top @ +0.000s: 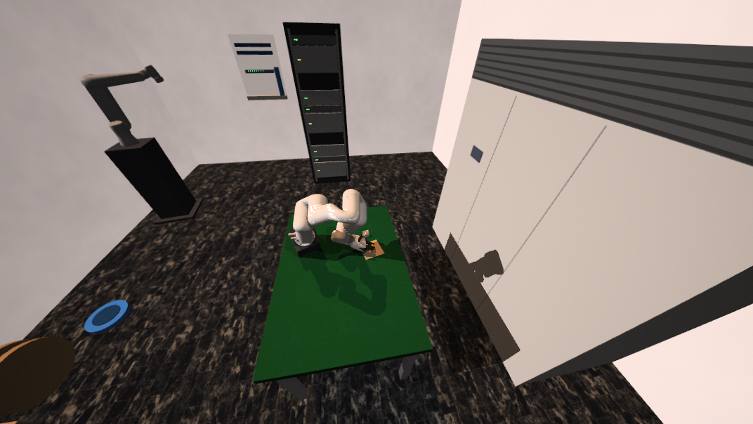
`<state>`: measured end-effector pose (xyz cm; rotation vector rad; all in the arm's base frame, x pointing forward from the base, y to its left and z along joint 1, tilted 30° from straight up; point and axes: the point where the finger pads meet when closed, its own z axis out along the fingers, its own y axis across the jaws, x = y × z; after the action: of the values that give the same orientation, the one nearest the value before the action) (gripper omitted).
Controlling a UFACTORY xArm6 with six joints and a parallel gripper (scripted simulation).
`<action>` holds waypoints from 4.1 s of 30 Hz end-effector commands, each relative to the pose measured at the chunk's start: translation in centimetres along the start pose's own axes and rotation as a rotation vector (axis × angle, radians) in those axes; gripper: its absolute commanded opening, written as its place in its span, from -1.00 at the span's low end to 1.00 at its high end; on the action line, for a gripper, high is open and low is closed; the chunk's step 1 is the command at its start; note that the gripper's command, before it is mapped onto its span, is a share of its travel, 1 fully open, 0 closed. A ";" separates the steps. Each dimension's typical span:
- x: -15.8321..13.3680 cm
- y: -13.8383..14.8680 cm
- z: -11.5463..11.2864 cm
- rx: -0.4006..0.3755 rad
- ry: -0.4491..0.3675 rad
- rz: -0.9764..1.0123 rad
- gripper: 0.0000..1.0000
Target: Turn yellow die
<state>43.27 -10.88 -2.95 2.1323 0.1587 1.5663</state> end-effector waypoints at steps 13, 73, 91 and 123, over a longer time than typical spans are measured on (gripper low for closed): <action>-0.7 0.0 0.4 0.000 0.001 0.000 -0.58; -0.9 0.0 0.5 0.000 0.001 0.000 -0.17; -0.9 0.0 0.5 0.000 0.001 0.000 -0.17; -0.9 0.0 -0.5 0.000 0.001 0.000 -0.17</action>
<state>43.08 -11.27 -3.76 2.1316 0.1585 1.5669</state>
